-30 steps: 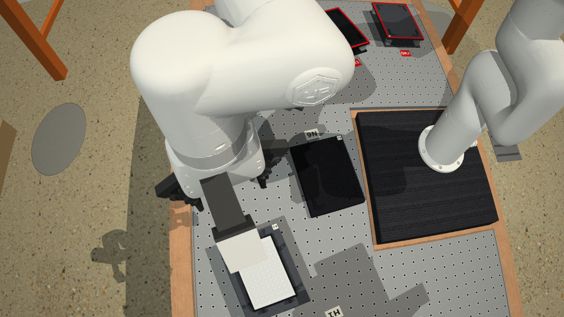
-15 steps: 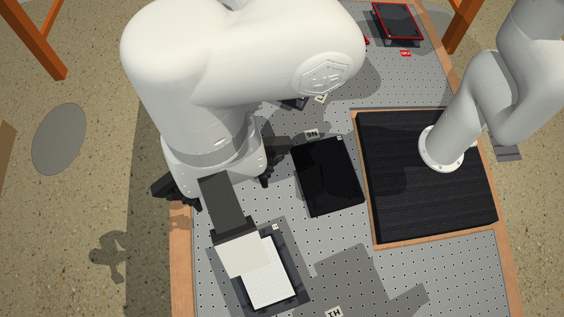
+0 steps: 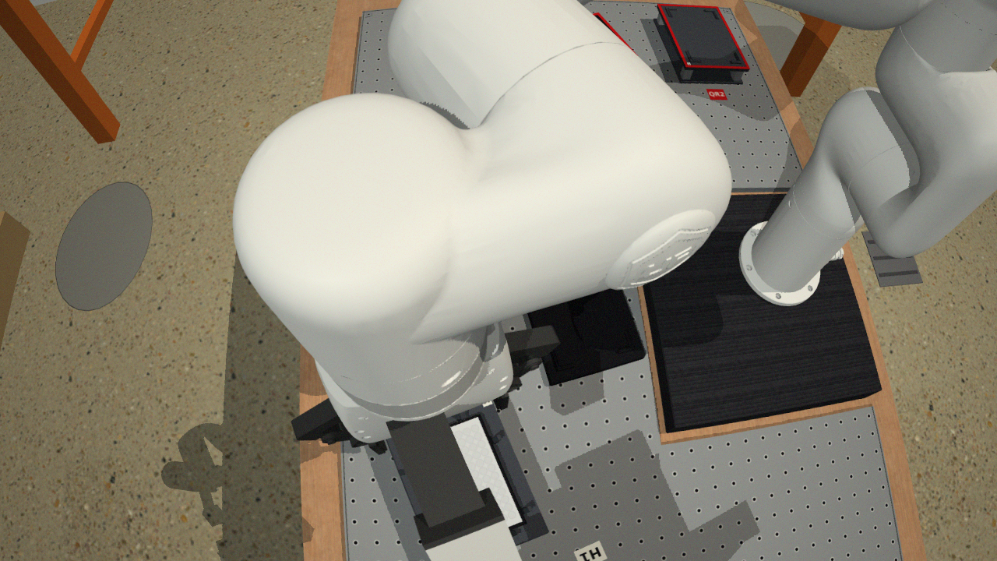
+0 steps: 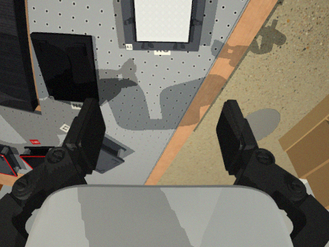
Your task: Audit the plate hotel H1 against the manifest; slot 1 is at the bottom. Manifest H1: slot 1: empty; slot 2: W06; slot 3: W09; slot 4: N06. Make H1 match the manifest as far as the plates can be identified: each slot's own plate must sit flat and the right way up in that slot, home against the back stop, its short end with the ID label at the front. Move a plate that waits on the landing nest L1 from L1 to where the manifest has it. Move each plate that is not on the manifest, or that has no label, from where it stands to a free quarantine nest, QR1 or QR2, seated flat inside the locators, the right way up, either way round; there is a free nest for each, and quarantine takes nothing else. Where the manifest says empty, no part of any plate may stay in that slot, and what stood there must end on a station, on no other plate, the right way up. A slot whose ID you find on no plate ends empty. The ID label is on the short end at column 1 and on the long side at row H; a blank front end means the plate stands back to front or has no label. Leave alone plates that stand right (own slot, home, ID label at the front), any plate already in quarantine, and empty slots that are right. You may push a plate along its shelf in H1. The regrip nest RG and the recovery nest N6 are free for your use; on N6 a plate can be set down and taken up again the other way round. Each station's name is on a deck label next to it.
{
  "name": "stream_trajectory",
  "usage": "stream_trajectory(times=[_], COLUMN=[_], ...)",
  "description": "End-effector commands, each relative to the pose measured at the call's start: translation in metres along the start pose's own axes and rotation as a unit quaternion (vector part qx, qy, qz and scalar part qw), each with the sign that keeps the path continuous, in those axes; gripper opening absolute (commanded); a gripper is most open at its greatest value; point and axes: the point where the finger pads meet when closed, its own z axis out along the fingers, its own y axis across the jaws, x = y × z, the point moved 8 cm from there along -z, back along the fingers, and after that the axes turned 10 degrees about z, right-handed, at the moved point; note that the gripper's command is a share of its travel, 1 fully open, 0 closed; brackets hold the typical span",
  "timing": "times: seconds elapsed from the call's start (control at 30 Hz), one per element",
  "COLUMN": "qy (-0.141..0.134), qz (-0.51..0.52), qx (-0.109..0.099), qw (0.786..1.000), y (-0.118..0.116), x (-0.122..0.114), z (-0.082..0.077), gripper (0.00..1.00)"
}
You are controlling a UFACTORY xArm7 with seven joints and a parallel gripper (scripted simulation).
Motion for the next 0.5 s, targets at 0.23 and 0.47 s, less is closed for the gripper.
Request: stream_trajectory(times=[0.23,0.47], qy=[0.000,0.000], qz=[0.001,0.001], qx=[-0.002,-0.002], qw=[1.000,1.000], y=[-0.0034,-0.0034], x=[0.0265,0.0265], z=[-0.0019,0.0015], gripper=[1.00,1.00])
